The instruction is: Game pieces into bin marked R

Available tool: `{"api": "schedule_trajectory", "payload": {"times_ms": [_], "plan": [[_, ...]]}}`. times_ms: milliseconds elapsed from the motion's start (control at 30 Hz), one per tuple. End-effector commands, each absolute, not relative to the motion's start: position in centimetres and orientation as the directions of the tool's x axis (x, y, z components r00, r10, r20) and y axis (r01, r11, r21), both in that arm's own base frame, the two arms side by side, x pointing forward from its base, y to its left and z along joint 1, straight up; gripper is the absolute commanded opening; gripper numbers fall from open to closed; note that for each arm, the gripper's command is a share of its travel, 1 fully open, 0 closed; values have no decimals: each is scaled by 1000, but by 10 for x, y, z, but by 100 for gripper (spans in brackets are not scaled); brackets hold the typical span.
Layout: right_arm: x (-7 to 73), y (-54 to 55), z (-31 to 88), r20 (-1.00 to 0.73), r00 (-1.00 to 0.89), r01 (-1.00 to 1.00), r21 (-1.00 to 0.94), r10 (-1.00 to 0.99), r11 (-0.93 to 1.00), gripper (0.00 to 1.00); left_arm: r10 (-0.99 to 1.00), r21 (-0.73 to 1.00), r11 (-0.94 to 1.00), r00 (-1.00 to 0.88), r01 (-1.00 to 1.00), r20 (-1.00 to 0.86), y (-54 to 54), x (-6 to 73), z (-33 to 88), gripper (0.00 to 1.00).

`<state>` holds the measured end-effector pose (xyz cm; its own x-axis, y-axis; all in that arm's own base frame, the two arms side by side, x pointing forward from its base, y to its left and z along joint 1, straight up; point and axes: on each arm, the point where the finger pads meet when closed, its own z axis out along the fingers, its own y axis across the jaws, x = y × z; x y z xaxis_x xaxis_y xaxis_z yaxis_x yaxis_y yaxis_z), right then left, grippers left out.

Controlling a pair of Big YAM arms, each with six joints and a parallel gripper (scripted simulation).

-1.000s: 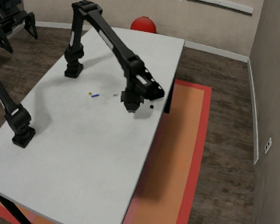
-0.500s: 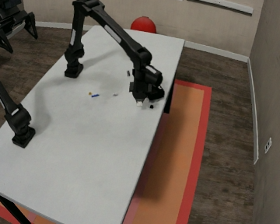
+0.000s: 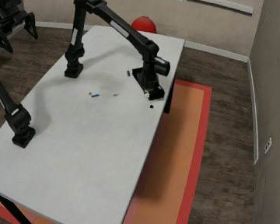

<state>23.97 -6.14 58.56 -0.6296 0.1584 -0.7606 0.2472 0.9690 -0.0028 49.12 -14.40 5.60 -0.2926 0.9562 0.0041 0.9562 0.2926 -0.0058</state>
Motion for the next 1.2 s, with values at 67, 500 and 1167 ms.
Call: {"api": "schedule_trajectory", "payload": {"times_ms": [67, 500, 1167], "plan": [[235, -63, 603, -775, -610, 259, 0, 163, 966, 100, 873, 22, 487, -487, 873, -21, -112, 505, 70, 20], [235, -63, 603, -775, -610, 259, 0, 163, 966, 100, 787, 40, 616, -615, 786, -42, -77, 534, 71, 20], [235, -63, 603, -775, -610, 259, 0, 163, 966, 100, 790, -1, 613, -613, 790, 1, -72, 511, 45, 20]]}}
